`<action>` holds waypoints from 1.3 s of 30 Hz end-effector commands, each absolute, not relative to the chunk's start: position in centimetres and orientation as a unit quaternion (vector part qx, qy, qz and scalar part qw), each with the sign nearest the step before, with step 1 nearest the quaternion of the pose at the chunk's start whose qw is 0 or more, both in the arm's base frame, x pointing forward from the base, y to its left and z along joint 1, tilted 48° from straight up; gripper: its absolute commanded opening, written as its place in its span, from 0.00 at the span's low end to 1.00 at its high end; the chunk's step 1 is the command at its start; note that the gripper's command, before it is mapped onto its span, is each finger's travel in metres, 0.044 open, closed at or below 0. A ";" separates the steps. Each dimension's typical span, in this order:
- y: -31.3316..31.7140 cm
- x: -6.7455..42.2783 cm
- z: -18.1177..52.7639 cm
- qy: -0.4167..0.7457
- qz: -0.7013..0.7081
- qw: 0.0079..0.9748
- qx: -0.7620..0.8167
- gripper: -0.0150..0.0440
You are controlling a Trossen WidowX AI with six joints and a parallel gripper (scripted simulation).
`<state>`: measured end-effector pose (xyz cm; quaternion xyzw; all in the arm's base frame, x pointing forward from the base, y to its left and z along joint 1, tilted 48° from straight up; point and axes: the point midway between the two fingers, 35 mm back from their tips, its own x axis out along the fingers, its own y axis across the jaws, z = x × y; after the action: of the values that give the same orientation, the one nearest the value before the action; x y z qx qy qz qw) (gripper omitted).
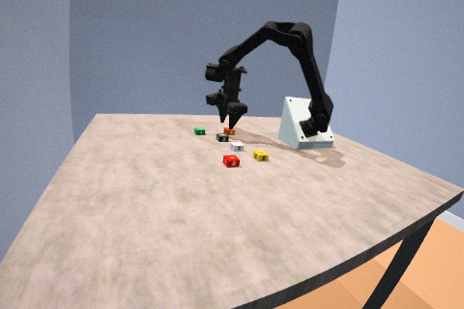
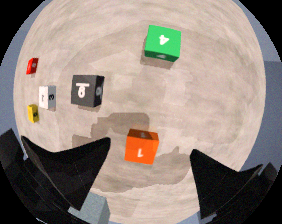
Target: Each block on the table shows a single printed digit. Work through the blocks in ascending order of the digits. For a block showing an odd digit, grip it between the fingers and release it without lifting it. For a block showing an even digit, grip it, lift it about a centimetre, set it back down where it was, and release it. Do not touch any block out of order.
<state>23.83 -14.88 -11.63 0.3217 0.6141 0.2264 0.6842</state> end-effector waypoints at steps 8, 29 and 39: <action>-13.3 23.8 -12.8 0.615 0.229 0.679 0.329 0.93; -13.3 23.8 -12.8 0.615 0.229 0.679 0.329 0.46; -13.3 23.8 -12.8 0.615 0.229 0.679 0.329 0.55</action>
<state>23.83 -13.49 -12.75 0.3250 0.6156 0.2293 0.6803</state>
